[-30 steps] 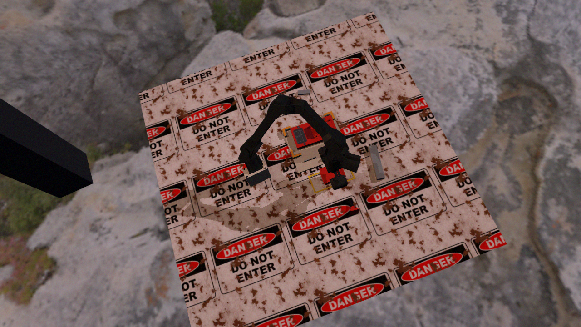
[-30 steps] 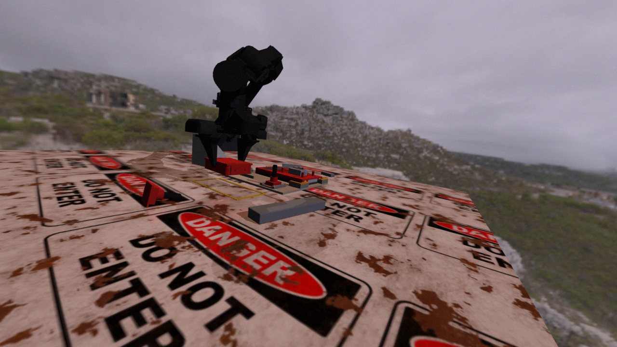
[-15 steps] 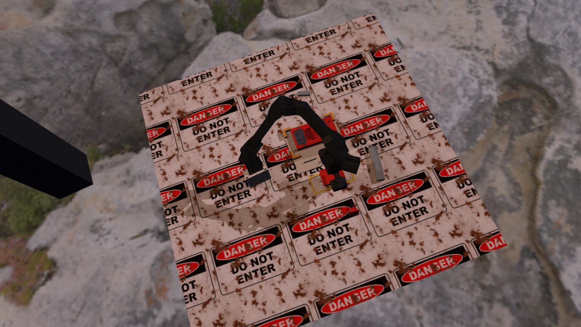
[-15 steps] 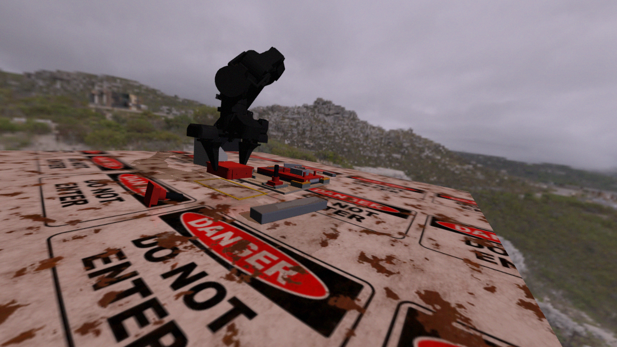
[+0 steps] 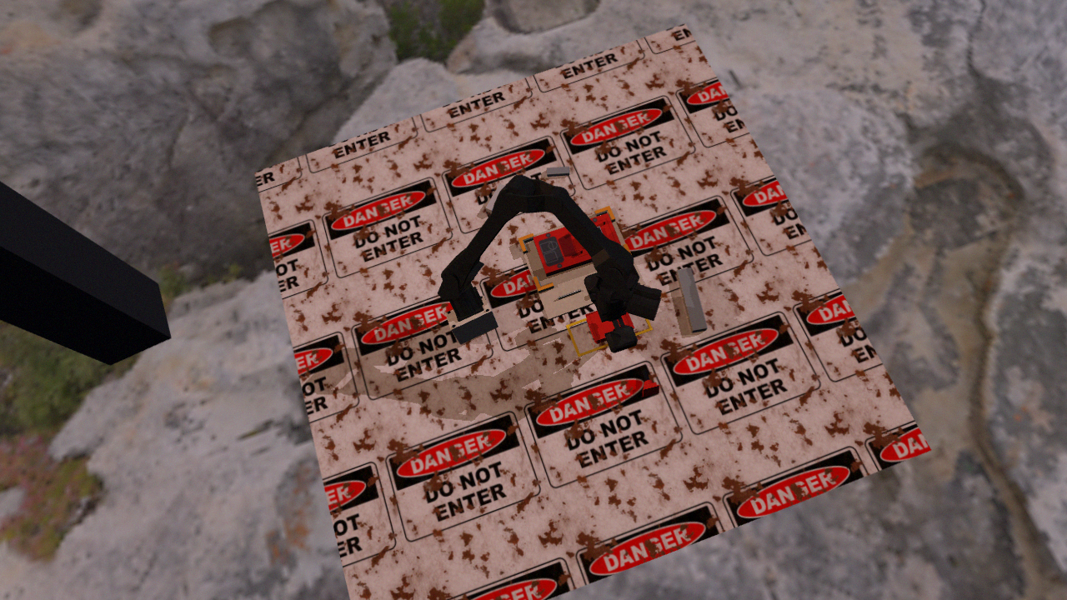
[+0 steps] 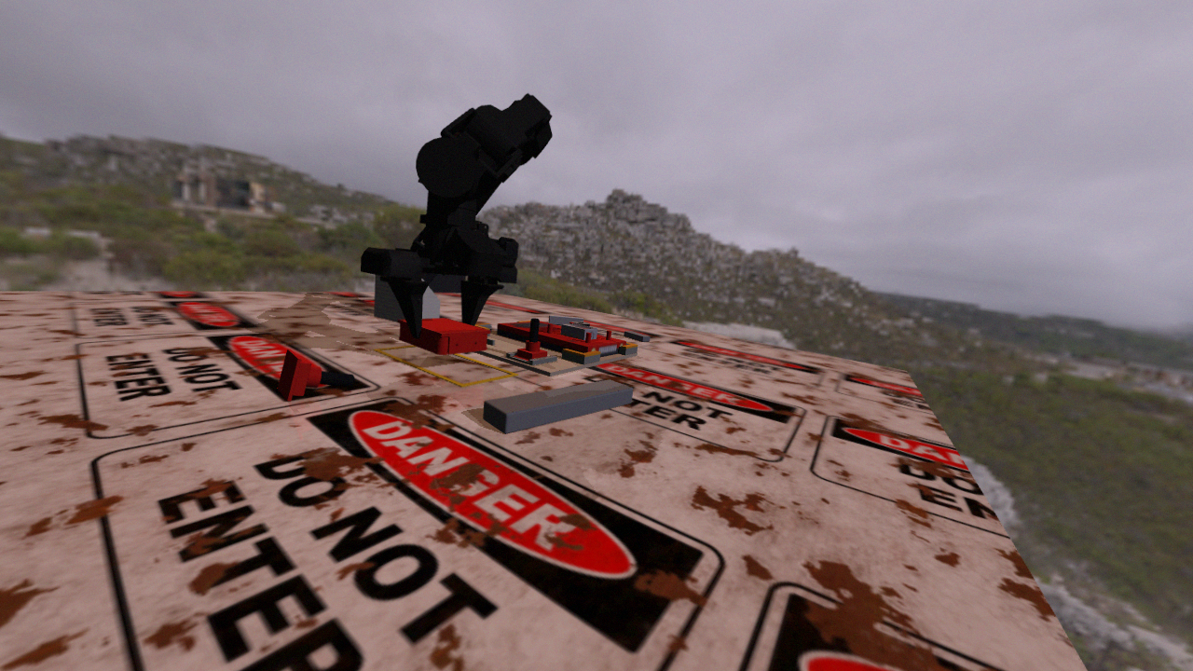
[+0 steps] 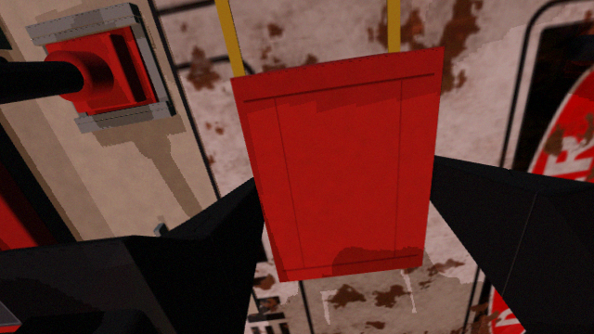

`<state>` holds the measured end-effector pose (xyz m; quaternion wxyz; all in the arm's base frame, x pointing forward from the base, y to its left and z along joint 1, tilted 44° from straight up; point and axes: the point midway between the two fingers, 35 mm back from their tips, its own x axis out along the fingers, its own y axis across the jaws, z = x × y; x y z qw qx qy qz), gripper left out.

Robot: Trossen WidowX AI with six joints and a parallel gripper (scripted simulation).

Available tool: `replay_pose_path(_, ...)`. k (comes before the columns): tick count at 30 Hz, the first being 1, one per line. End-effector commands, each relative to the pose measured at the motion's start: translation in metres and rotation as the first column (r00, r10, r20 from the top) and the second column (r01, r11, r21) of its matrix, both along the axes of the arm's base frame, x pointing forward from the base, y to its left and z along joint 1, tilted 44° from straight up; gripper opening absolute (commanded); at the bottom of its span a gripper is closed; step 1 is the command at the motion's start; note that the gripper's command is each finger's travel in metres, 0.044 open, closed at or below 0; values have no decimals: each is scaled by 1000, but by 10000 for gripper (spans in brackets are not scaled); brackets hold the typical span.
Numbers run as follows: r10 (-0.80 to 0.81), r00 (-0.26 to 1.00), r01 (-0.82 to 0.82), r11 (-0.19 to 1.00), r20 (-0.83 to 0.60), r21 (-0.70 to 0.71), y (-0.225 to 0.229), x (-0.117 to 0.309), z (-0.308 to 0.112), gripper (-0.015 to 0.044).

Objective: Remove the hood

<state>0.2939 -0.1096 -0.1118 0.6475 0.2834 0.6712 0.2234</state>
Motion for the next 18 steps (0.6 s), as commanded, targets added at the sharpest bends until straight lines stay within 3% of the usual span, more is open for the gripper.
replay_pose_path(1,-6,1000,6,1000,-2,5,2,0,-2,0)
replay_pose_path(18,-6,1000,6,1000,-2,5,7,0,-7,0)
